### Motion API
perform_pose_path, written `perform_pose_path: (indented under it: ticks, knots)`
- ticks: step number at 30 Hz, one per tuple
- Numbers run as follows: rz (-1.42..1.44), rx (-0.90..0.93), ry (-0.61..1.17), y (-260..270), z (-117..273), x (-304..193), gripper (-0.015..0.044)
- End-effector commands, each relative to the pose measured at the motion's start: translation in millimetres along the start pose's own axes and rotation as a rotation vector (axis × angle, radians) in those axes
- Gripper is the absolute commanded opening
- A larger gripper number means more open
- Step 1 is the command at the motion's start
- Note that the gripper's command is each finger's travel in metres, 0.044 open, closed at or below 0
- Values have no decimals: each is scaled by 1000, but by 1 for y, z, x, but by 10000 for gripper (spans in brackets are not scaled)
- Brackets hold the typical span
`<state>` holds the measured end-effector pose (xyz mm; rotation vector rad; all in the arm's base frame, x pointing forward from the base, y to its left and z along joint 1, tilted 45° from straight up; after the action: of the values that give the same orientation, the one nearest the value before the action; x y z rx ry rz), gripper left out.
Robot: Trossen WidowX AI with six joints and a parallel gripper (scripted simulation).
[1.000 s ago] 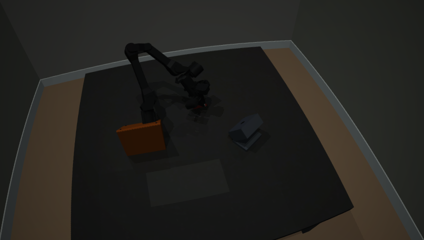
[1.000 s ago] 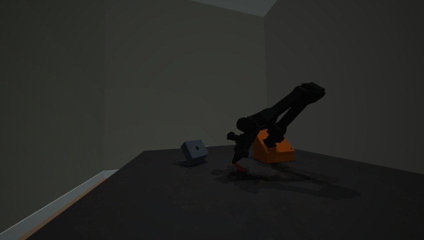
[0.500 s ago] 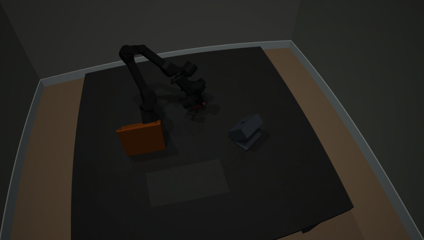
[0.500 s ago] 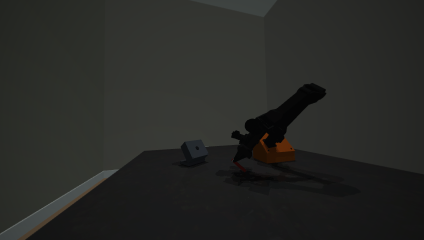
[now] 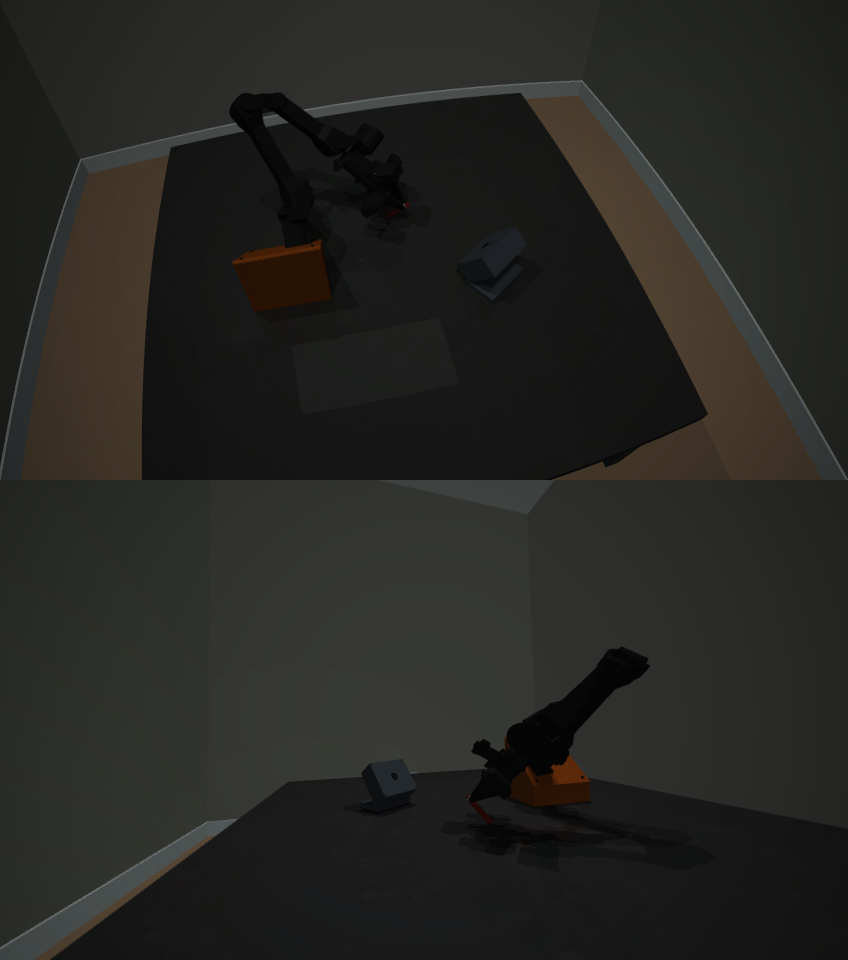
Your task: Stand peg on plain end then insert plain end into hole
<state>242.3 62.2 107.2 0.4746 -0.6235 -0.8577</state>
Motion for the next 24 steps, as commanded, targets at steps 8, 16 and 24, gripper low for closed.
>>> perform_pose_path:
  ticks: [8, 16, 24]
  knots:
    - [-4, -8, -92, -2, 6, -9, 51]
    - [-5, -10, -161, -2, 10, -16, 51]
    - [-6, -13, -230, -2, 13, -22, 51]
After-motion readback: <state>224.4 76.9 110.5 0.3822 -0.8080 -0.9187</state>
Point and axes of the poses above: the point midway between the two fingers, 35 mm back from their tips, its own z axis back along the fingers, its own y axis across the jaws, x = y × z, the point moved 5 cm from there along z, back along the fingers, and after that the axes turned 2 degrees about z, right-handed, at the moved point
